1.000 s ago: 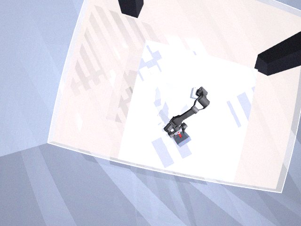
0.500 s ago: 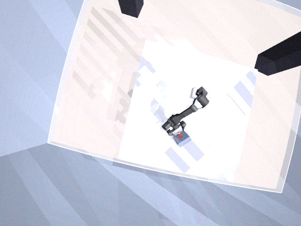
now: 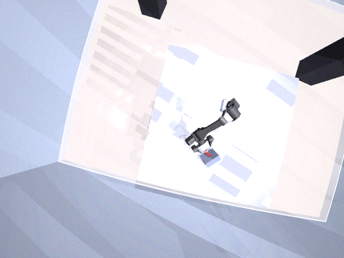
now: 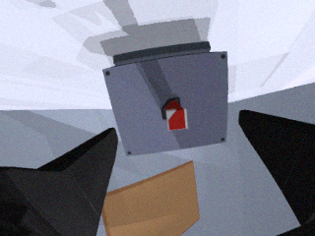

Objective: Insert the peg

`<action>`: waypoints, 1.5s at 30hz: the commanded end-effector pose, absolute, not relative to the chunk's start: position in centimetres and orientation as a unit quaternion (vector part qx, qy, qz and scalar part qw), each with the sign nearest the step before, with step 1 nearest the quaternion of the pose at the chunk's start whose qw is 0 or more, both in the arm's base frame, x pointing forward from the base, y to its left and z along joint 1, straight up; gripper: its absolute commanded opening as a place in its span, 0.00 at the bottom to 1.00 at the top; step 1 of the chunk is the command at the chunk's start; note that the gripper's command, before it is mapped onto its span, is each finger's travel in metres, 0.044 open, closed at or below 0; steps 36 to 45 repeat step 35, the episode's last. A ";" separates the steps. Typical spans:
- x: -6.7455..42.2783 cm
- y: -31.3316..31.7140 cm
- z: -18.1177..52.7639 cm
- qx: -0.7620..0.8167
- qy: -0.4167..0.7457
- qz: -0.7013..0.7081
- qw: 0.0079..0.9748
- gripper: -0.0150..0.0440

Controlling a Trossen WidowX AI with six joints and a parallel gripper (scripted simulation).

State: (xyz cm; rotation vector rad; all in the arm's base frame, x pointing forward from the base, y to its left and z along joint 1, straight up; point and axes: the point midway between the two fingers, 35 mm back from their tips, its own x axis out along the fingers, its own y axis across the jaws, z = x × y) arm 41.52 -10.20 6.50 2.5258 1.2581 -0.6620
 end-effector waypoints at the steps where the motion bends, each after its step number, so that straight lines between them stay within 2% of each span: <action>1: 41.4 -10.8 7.2 0.866 0.429 -0.222 0.127 1.00; 45: 38.0 -14.4 8.8 0.867 0.429 -0.221 0.123 1.00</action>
